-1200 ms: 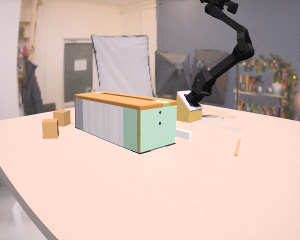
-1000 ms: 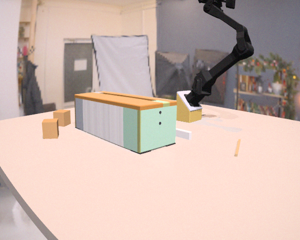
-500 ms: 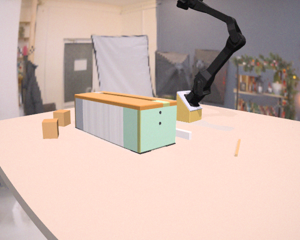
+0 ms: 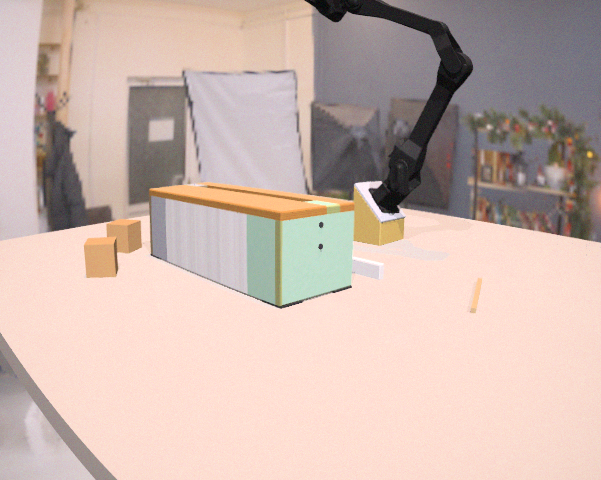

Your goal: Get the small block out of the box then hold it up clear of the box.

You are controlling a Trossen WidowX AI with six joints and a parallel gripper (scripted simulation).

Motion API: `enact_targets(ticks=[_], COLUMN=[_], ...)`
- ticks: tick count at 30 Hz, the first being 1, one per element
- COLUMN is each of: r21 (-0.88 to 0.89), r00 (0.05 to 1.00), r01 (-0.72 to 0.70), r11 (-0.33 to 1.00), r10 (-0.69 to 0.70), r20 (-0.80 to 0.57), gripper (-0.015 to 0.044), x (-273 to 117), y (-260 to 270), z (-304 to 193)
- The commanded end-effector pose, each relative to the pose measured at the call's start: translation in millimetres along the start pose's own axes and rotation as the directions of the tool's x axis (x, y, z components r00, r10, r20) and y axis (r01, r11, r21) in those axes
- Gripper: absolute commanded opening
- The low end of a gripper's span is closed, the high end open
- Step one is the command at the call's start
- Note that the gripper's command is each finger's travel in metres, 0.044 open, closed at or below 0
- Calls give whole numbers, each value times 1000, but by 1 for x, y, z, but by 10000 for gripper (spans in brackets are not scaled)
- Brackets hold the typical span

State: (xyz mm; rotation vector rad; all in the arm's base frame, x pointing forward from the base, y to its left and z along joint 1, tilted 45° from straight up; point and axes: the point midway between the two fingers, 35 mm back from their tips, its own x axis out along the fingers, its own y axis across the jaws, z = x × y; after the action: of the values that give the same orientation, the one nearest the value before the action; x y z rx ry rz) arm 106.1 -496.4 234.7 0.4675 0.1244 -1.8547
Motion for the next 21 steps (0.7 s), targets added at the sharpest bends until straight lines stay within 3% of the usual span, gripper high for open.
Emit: enact_targets(ticks=[1,6,11,16,21], r21=[-434,-659,-728,-638,-427], r00=[966,891,777,629,456], r01=[-199,-418,-626,-764,-790], r11=[879,625,278,-98,-440], r10=[100,140,142,108,42], r20=[-240,-432,-614,-770,-889], gripper=[400,400,400,400,400], x=[-4,-18,-40,-70,-106], y=[38,60,74,81,81], z=[-69,-124,-178,-228,-272])
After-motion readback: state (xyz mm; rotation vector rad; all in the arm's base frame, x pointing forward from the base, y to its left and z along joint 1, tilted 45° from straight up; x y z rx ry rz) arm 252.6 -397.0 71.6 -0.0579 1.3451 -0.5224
